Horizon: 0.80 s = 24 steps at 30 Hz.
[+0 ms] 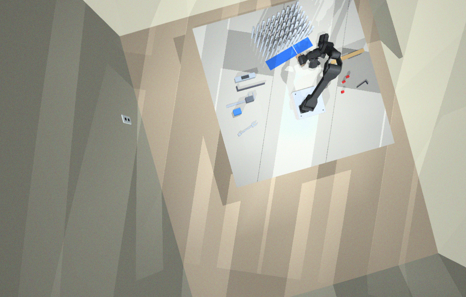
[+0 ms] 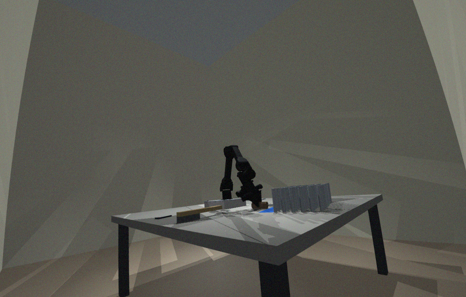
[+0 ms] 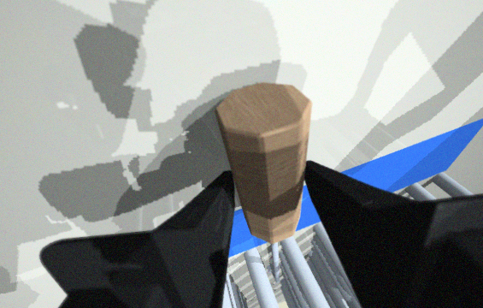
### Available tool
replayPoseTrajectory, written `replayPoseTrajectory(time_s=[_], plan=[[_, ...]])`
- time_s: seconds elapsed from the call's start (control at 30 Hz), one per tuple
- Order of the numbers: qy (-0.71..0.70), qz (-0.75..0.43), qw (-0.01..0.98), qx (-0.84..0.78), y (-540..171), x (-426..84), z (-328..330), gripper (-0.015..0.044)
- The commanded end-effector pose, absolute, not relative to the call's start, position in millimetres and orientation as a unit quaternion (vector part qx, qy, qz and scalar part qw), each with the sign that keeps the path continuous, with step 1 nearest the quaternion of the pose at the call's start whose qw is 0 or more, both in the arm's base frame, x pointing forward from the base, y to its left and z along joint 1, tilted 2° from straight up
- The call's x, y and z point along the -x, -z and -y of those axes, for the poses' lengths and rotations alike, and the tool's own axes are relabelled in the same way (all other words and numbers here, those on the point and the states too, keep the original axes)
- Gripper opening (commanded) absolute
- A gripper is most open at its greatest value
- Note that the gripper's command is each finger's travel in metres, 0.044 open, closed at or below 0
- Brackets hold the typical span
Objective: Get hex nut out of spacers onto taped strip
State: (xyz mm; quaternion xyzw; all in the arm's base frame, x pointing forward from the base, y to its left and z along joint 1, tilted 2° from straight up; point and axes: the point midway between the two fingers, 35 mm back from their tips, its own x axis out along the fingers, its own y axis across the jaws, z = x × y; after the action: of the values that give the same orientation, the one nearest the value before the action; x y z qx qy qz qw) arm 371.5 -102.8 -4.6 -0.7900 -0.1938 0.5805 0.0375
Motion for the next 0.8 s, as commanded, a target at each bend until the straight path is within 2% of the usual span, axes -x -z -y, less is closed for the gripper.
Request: replayPoseTrajectory(time_s=[0.0,0.77], plan=[[-0.580,0.194,0.038,0.790,4.1,-367.7,104.1,0.0000],[-0.580,0.194,0.038,0.790,4.4,-351.9,108.7,0.0000]])
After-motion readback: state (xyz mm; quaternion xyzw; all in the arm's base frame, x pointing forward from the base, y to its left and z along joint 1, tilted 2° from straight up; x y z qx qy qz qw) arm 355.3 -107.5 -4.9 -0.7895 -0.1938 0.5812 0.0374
